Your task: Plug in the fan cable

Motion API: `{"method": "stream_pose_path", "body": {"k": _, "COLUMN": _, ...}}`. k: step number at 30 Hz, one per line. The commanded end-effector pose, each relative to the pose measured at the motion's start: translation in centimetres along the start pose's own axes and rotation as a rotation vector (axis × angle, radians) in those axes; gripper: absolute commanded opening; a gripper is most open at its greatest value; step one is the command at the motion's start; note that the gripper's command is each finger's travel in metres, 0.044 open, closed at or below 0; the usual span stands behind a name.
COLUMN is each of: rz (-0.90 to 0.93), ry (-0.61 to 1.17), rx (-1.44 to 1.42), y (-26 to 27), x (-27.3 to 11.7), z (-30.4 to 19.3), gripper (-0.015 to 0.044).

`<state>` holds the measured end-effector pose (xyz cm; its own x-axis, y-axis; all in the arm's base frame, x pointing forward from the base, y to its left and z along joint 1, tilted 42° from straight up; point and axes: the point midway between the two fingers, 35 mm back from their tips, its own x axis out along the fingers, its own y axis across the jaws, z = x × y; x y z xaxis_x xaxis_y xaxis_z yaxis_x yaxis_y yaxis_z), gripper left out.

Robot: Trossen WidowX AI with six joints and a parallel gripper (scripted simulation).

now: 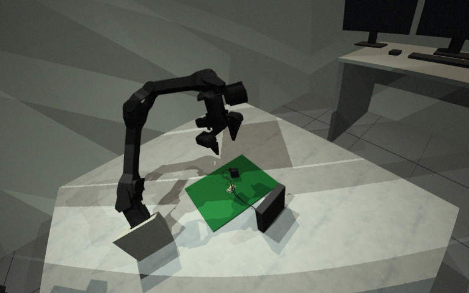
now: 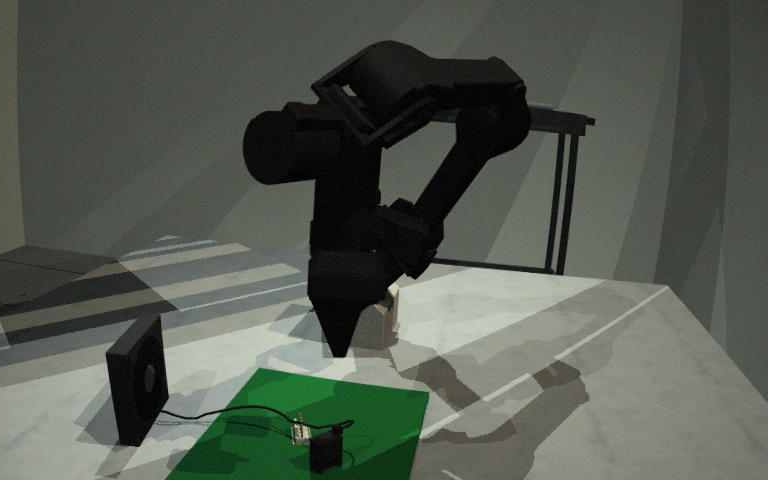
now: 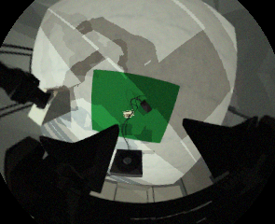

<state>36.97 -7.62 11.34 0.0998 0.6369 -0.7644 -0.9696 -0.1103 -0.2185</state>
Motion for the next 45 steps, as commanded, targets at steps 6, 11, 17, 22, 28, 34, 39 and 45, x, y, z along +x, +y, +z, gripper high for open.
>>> {"method": "stream_pose_path", "body": {"k": 6, "rz": -0.008, "ry": -0.025, "rx": -0.618, "y": -0.8, "x": -0.4, "z": -1.7, "gripper": 0.044}}
{"method": "stream_pose_path", "body": {"k": 11, "rz": -0.008, "ry": -0.025, "rx": -0.618, "y": -0.8, "x": -0.4, "z": -1.7, "gripper": 0.044}}
{"method": "stream_pose_path", "body": {"k": 17, "rz": -0.008, "ry": -0.023, "rx": -0.618, "y": -1.1, "x": 1.7, "z": -1.8, "gripper": 0.044}}
{"method": "stream_pose_path", "body": {"k": 22, "rz": -0.01, "ry": -0.025, "rx": -0.618, "y": -1.1, "x": 7.6, "z": -1.6, "gripper": 0.044}}
{"method": "stream_pose_path", "body": {"k": 28, "rz": -0.011, "ry": -0.027, "rx": -0.618, "y": -0.9, "x": 9.6, "z": -1.3, "gripper": 0.044}}
{"method": "stream_pose_path", "body": {"k": 34, "rz": -0.011, "ry": -0.027, "rx": -0.618, "y": -0.9, "x": 10.3, "z": -1.3, "gripper": 0.044}}
{"method": "stream_pose_path", "body": {"k": 39, "rz": -0.011, "ry": -0.027, "rx": -0.618, "y": -0.9, "x": 11.1, "z": -1.3, "gripper": 0.044}}
{"method": "stream_pose_path", "body": {"k": 45, "rz": -0.011, "ry": -0.027, "rx": -0.619, "y": -0.9, "x": 12.1, "z": -1.3, "gripper": 0.044}}
